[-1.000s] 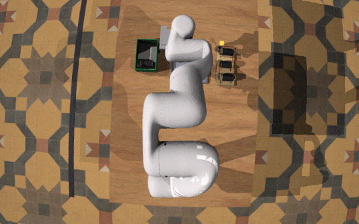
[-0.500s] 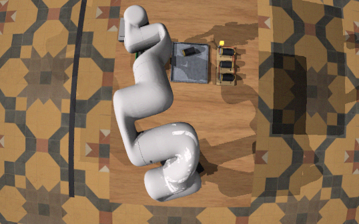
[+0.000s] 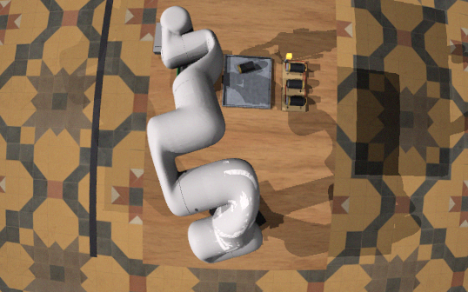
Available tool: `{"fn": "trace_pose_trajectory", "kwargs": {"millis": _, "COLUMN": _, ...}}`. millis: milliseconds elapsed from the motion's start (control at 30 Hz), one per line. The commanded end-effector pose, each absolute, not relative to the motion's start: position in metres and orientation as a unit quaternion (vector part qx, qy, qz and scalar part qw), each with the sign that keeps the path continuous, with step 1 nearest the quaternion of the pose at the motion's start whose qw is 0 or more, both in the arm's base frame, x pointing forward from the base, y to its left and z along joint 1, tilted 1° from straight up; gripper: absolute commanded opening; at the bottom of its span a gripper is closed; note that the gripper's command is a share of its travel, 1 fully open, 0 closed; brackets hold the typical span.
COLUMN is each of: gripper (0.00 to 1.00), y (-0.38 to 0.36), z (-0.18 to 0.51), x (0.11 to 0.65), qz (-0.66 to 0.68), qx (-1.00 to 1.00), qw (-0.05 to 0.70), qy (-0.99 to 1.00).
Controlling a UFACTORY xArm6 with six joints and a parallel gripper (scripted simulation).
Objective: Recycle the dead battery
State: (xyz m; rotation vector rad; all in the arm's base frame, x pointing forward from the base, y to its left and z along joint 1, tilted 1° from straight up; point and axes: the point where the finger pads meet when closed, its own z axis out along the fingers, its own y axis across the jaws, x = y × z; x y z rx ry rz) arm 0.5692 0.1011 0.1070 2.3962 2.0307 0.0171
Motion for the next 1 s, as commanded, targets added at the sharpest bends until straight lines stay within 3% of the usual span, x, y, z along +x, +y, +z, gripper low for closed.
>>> {"fn": "trace_pose_trajectory", "kwargs": {"millis": 0, "gripper": 0.28, "y": 0.101, "z": 0.109, "x": 0.571, "qz": 0.008, "qx": 0.763, "qw": 0.002, "qy": 0.647}}
{"fn": "trace_pose_trajectory", "kwargs": {"millis": 333, "gripper": 0.28, "y": 0.101, "z": 0.109, "x": 0.571, "qz": 0.008, "qx": 0.763, "qw": 0.002, "qy": 0.647}}
{"fn": "trace_pose_trajectory", "kwargs": {"millis": 533, "gripper": 0.28, "y": 0.102, "z": 0.057, "x": 0.572, "qz": 0.008, "qx": 0.763, "qw": 0.002, "qy": 0.647}}
{"fn": "trace_pose_trajectory", "kwargs": {"millis": 967, "gripper": 0.28, "y": 0.102, "z": 0.052, "x": 0.572, "qz": 0.008, "qx": 0.763, "qw": 0.002, "qy": 0.647}}
